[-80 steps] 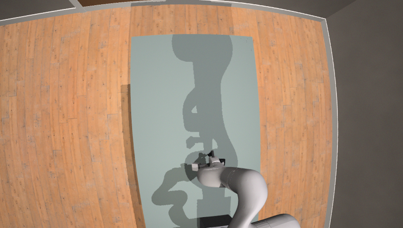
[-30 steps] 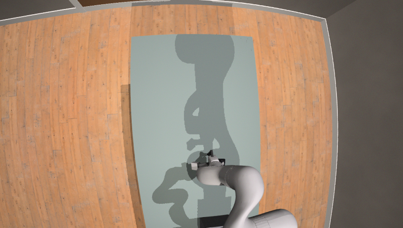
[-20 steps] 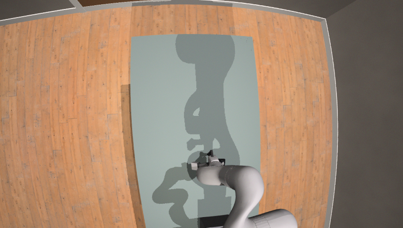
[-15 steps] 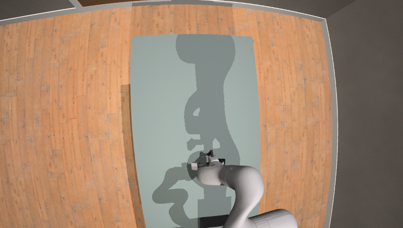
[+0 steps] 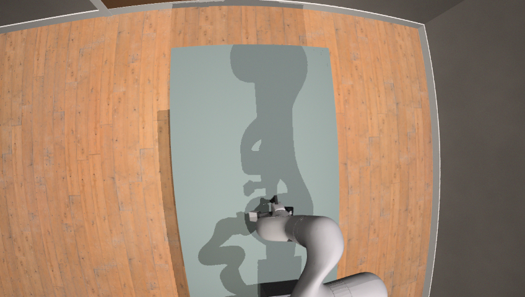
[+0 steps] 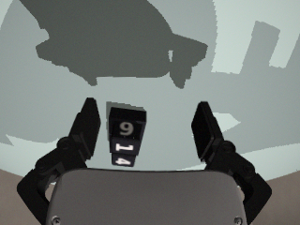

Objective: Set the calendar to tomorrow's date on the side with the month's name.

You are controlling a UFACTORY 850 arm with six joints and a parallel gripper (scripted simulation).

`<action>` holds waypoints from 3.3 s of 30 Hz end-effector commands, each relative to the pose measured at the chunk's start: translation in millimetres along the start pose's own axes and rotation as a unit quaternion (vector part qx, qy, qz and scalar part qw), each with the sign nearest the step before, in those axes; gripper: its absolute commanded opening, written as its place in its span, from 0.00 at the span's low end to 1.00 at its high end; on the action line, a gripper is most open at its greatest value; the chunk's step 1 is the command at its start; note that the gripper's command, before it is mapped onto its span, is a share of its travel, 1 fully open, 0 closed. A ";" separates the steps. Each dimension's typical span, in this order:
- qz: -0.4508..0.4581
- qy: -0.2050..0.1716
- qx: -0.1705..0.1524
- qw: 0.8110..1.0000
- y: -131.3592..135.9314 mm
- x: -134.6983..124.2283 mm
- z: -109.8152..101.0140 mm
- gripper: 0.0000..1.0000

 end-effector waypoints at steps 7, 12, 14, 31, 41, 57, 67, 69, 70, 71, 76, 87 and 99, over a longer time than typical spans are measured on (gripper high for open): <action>0.000 0.000 -0.001 1.000 0.6 0.2 -0.4 1.00; 0.000 0.000 -0.001 1.000 0.6 0.2 -0.4 1.00; 0.000 0.000 -0.001 1.000 0.6 0.2 -0.4 1.00; 0.000 0.000 -0.001 1.000 0.6 0.2 -10.9 1.00; 0.000 0.000 -0.001 1.000 3.0 -2.7 -19.0 1.00; 0.000 0.000 -0.001 1.000 30.8 -36.1 -19.0 1.00; 0.000 0.000 -0.001 1.000 40.8 -48.1 -19.1 1.00; 0.000 0.000 -0.001 1.000 46.6 -55.0 -19.1 1.00; 0.000 0.000 -0.001 1.000 49.7 -58.8 -19.1 1.00; 0.000 0.000 -0.001 1.000 52.5 -62.1 -19.1 1.00; 0.000 0.000 -0.001 1.000 56.8 -67.3 -19.1 1.00; 0.000 0.000 -0.001 1.000 75.3 -89.5 -19.1 1.00; 0.000 0.000 -0.001 1.000 92.6 -110.3 -19.1 1.00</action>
Point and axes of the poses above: the point where the finger pads meet when closed, its own z axis out along the fingers, its own y axis across the jaws, x = y × z, the point moved 3 cm from there along -z, back along the fingers, and after that the axes turned 13 degrees about z, right-handed, at the moved point
